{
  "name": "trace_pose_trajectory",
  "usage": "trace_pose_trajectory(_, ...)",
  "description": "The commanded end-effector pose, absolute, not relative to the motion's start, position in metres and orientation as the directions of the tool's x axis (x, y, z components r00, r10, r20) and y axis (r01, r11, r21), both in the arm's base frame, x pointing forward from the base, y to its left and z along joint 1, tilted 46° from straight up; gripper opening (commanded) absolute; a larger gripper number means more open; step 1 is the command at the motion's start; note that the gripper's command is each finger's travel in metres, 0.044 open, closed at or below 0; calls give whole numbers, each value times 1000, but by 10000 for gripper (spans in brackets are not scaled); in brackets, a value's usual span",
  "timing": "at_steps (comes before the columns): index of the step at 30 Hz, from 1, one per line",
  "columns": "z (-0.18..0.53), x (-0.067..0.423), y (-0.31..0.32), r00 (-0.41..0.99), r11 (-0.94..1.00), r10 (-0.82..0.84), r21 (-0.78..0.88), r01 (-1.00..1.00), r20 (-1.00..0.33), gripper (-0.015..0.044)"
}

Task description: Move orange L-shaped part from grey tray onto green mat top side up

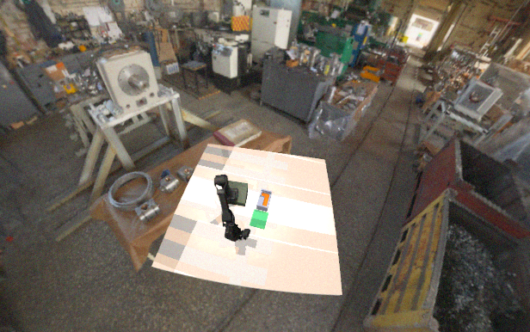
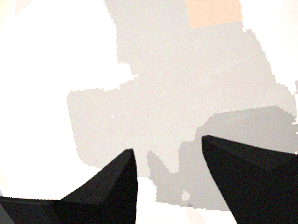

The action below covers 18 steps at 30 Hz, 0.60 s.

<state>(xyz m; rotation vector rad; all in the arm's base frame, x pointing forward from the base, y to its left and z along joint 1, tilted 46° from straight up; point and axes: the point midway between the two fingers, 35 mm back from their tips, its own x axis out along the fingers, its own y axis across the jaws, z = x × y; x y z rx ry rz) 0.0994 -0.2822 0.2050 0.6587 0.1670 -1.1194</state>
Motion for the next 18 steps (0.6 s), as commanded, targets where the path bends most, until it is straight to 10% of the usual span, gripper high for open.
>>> trace_pose_trajectory(1, 204, 115, -280, 475, 293, -749, 412, 863, -462, 180)
trace_pose_trajectory(18, 111, 256, -187, 440, 446, -311, 279, 850, -842, 180)
